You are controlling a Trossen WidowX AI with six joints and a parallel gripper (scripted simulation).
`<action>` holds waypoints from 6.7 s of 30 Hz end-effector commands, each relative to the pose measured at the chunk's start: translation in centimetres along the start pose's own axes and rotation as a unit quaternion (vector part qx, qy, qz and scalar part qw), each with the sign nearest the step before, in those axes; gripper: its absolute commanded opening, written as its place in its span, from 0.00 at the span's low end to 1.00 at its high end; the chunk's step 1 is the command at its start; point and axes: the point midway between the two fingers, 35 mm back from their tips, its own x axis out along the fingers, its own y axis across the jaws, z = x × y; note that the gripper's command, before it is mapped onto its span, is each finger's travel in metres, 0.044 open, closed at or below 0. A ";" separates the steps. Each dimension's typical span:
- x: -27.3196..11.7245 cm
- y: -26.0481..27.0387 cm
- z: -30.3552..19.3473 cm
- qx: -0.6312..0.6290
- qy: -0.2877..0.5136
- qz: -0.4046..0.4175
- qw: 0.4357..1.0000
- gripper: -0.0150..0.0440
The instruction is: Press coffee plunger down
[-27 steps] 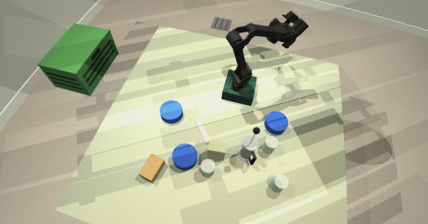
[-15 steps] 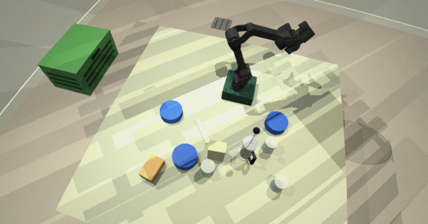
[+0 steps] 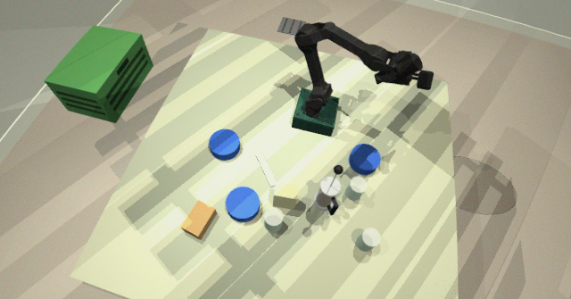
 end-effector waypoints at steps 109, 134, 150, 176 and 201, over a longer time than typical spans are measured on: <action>-34.6 -0.3 -29.3 0.528 0.242 -0.686 0.438 0.46; -33.0 1.4 -32.8 0.528 0.242 -0.686 0.438 0.46; -32.1 2.2 -35.1 0.528 0.242 -0.686 0.438 0.46; -32.4 0.9 -36.6 0.528 0.241 -0.686 0.438 0.46; -32.7 0.4 -36.9 0.528 0.241 -0.686 0.439 0.46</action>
